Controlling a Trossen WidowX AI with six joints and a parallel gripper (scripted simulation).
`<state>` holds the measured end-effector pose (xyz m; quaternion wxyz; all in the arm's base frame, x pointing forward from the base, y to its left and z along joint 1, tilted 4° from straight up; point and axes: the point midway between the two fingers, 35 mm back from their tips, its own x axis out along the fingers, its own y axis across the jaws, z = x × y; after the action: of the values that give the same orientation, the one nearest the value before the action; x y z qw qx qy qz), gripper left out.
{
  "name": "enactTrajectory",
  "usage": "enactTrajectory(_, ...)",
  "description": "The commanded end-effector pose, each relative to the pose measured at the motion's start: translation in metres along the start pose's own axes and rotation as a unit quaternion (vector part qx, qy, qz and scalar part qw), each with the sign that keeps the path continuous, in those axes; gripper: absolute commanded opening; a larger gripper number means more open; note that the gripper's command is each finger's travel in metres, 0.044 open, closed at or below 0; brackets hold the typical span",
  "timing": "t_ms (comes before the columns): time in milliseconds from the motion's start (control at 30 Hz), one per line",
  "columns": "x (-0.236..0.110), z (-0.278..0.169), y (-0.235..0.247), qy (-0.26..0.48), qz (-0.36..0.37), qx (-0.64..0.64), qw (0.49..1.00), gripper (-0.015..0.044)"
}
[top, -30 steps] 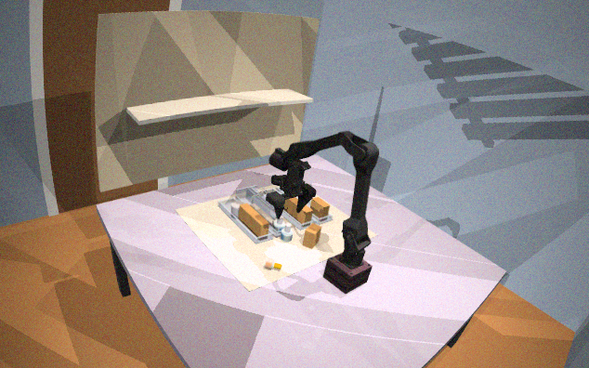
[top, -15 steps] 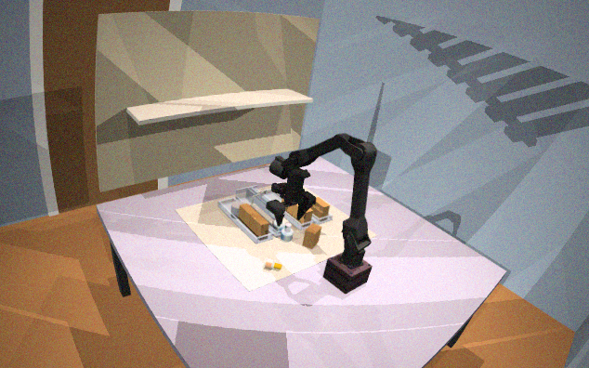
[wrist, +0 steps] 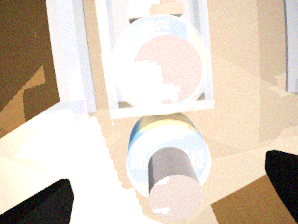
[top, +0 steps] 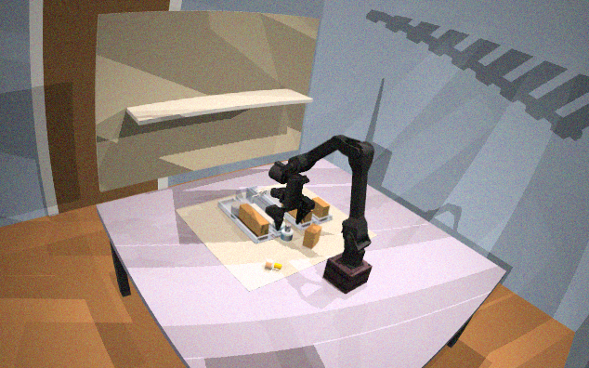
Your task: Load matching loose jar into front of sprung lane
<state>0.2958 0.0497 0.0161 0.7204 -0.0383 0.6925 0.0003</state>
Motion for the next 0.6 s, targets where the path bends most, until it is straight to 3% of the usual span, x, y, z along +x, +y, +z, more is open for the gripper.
enactTrajectory(0,0.011,-0.002,-0.001,0.007,-0.003,-0.003,1.0,0.044)
enactTrajectory(467,0.031,-0.003,-0.001,0.007,-0.003,-0.003,1.0,0.044)
enactTrajectory(567,0.031,-0.003,-0.001,0.007,-0.003,-0.003,1.0,0.0361)
